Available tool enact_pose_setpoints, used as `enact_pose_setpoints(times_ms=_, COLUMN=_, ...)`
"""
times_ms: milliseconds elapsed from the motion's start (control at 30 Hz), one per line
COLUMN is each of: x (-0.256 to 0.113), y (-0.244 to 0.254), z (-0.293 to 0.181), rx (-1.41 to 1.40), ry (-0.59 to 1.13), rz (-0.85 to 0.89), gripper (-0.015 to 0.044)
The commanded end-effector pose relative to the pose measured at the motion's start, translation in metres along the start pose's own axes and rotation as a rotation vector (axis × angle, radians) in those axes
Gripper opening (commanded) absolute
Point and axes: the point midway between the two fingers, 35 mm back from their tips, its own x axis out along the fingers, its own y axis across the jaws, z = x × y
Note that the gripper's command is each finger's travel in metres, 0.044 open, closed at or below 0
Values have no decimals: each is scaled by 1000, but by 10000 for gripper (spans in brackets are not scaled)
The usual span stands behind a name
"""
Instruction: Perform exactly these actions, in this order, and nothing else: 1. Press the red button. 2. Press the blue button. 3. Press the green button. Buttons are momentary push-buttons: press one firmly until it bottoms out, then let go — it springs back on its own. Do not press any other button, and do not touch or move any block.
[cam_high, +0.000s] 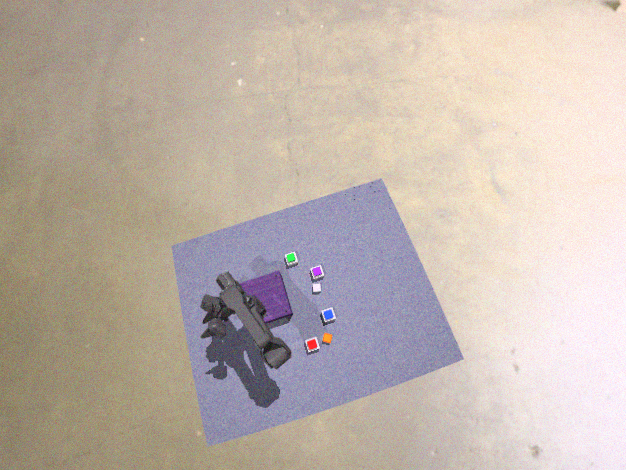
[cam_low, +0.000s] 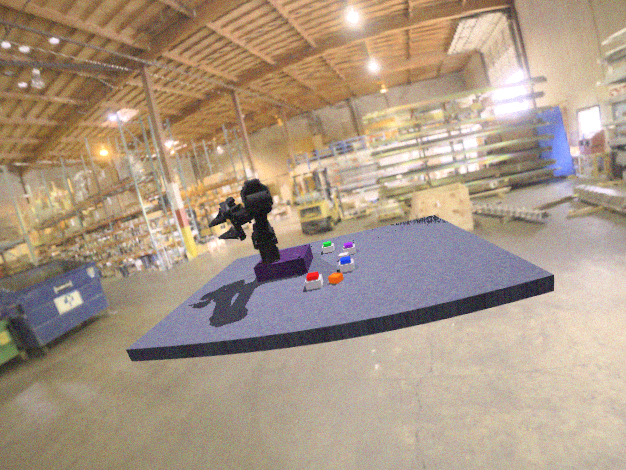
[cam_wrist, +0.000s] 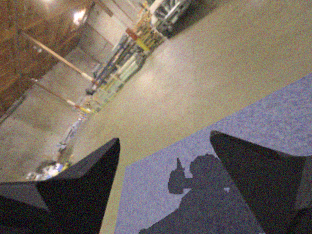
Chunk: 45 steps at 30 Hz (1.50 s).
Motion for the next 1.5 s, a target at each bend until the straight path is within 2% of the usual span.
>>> enact_pose_setpoints(times_ms=0, x=0, y=-1, z=1, rx=1, ry=-3, rz=-9, gripper=400)
enact_pose_setpoints(times_ms=300, x=-45, y=-66, z=40, rx=112, ry=-136, rz=-432, gripper=400)
enact_pose_setpoints(times_ms=500, x=-102, y=-102, z=50, rx=243, ry=-221, rz=-720, gripper=400)
enact_pose_setpoints(times_ms=700, x=-169, y=-123, z=38, rx=417, ry=-299, rz=-984, gripper=400)
enact_pose_setpoints(times_ms=933, x=-247, y=-119, z=-3, rx=674, ry=-386, rz=-1251, gripper=400)
enact_pose_setpoints(times_ms=1133, x=-299, y=-92, z=-57, rx=943, ry=-485, rz=-1430, gripper=400)
enact_pose_setpoints(times_ms=1300, x=-323, y=-54, z=-111, rx=1193, ry=-574, rz=-1539, gripper=400)
enact_pose_setpoints(times_ms=1467, x=-326, y=-7, z=-167, rx=1462, ry=-670, rz=-1603, gripper=400)
